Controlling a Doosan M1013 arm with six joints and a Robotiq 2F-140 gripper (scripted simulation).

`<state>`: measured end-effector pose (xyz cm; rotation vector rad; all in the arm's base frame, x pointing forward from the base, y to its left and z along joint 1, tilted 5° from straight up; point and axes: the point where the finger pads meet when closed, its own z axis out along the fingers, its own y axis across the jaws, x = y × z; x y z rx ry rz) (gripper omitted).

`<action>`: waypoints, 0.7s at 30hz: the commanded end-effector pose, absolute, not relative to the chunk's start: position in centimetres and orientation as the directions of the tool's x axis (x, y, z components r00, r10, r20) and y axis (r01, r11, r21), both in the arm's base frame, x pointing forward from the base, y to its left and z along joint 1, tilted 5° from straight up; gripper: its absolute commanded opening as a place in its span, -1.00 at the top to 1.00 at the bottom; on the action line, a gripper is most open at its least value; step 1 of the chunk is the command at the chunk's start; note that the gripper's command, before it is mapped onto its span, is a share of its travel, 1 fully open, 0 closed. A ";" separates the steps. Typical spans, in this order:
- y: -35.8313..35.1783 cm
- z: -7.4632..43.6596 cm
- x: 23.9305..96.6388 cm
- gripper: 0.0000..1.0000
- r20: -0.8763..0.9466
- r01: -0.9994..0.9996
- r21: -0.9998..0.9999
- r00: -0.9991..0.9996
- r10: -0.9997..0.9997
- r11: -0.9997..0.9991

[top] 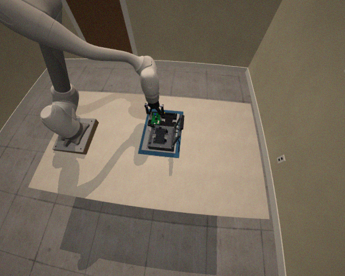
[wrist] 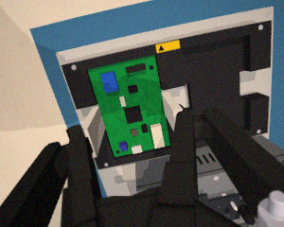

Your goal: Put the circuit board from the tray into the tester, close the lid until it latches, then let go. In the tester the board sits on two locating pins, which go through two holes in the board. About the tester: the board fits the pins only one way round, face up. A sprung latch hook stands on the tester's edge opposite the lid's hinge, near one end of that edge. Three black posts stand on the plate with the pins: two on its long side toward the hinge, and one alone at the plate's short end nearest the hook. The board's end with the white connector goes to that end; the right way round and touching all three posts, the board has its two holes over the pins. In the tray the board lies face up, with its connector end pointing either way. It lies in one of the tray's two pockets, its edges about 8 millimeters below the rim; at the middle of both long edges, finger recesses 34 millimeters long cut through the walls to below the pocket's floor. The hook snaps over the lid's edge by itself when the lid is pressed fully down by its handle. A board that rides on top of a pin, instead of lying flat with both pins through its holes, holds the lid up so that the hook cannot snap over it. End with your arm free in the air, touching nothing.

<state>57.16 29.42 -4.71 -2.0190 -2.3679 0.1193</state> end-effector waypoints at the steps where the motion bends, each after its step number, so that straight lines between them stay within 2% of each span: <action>1: 29.4 -4.6 57.2 0.09 -0.029 0.985 -0.076 -0.159 0.987 0.157; 21: 29.5 -3.0 57.3 0.09 -0.029 0.985 -0.076 -0.159 0.987 0.157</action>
